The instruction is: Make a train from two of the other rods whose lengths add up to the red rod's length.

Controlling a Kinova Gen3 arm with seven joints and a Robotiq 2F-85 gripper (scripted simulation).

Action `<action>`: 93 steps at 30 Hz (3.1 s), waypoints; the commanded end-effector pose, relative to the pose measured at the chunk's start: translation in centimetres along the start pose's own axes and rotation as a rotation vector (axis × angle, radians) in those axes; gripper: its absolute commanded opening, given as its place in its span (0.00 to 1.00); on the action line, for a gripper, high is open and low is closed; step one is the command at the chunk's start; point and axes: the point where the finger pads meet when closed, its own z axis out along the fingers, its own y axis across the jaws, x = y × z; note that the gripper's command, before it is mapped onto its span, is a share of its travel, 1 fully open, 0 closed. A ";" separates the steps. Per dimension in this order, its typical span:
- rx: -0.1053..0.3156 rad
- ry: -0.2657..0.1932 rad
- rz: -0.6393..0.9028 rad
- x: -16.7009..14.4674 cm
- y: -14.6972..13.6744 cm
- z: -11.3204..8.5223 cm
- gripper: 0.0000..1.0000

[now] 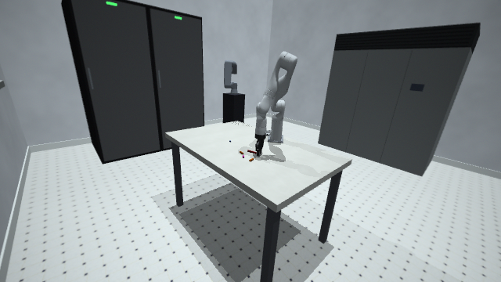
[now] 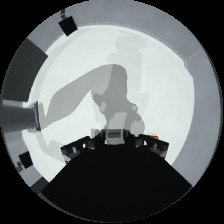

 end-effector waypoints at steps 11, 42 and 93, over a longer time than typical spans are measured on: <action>0.001 -0.001 0.003 -0.1 -0.1 0.1 0.46; 0.001 -0.001 0.003 -0.1 -0.1 0.1 0.26; 0.001 -0.001 0.003 -0.1 0.0 -3.9 0.26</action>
